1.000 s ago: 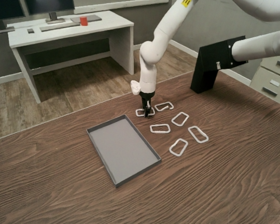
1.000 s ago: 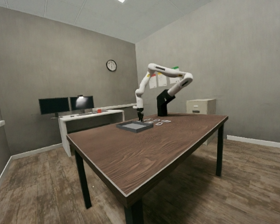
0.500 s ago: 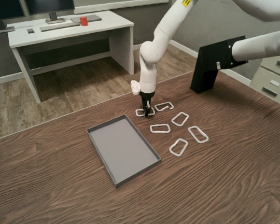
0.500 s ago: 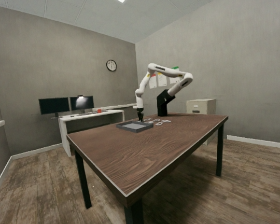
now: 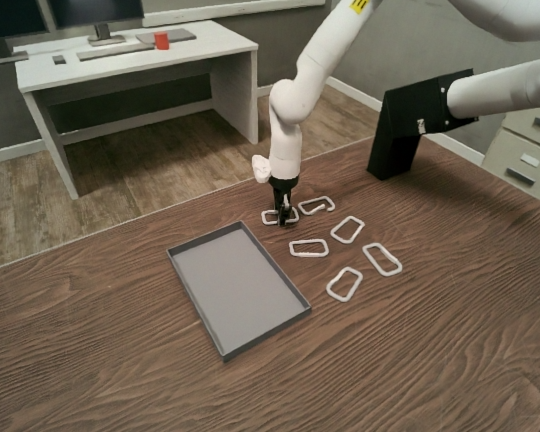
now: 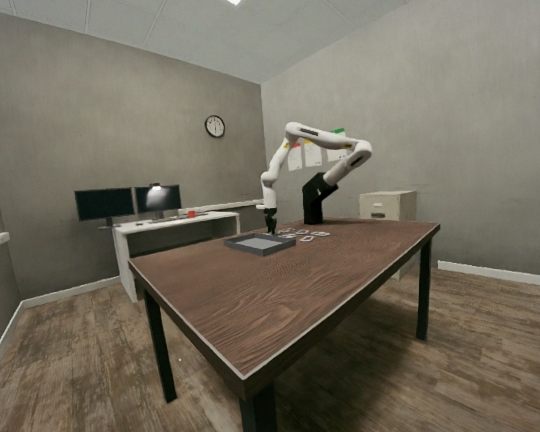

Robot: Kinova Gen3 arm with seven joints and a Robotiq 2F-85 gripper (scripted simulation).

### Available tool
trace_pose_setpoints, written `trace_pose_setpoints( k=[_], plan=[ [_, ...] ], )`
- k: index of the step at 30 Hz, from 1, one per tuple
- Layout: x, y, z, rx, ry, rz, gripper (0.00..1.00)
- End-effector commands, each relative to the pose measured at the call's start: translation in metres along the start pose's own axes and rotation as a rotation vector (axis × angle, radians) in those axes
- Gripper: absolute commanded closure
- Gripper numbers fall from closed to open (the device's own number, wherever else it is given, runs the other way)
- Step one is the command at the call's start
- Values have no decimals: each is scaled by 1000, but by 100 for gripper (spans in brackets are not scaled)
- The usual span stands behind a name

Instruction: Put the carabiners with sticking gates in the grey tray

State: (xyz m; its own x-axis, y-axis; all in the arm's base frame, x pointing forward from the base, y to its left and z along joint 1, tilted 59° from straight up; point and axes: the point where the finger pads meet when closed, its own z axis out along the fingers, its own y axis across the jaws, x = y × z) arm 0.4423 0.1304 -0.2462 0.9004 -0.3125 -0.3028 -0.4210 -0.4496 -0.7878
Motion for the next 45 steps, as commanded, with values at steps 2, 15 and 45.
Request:
trace_pose_setpoints(
  k=[2,15,45],
  plan=[
    [1,0,-1,0,2,0,43],
    [1,0,-1,0,2,0,0],
    [1,0,-1,0,2,0,0]
  ],
)
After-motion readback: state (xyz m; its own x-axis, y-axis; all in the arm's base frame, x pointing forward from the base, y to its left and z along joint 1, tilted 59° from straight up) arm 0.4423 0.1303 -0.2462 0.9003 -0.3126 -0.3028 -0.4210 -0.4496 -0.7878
